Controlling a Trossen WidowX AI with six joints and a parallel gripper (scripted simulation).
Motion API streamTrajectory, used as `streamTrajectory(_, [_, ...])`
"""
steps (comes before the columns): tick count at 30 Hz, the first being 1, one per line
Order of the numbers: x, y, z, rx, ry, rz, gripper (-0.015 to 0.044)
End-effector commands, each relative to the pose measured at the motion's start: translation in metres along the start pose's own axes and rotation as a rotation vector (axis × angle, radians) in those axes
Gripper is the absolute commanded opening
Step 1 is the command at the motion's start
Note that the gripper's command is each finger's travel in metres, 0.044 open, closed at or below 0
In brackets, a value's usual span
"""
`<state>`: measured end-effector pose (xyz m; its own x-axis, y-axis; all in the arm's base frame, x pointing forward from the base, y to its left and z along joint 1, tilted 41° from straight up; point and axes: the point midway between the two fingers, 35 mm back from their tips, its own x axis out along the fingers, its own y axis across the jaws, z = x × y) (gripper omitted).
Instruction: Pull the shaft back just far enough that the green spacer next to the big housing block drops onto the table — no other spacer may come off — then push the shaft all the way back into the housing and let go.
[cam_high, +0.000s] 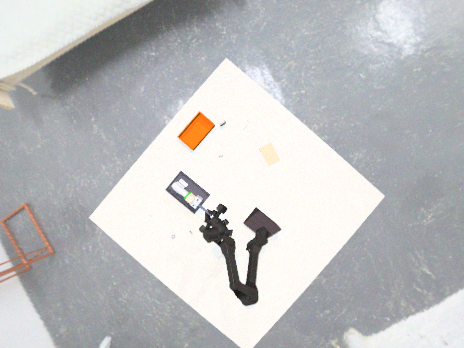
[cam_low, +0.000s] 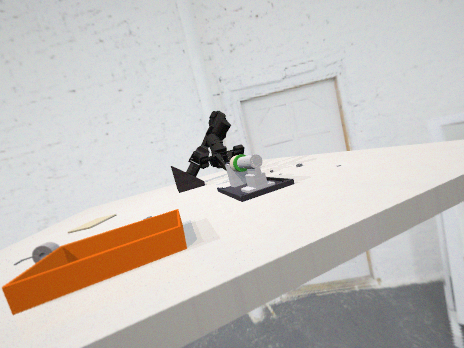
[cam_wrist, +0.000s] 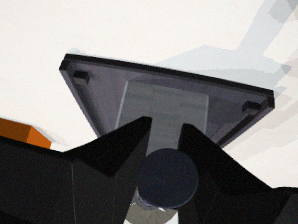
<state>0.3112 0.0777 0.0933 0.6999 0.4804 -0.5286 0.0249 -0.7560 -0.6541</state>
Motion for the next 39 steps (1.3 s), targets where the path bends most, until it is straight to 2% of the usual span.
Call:
streamTrajectory(1, [-0.0009,-0.0003,0.0003,0.003,0.001,-0.001,0.0000])
streamTrajectory(39, [-0.0034,-0.0003,0.0029,0.003,0.001,-0.001,0.0000])
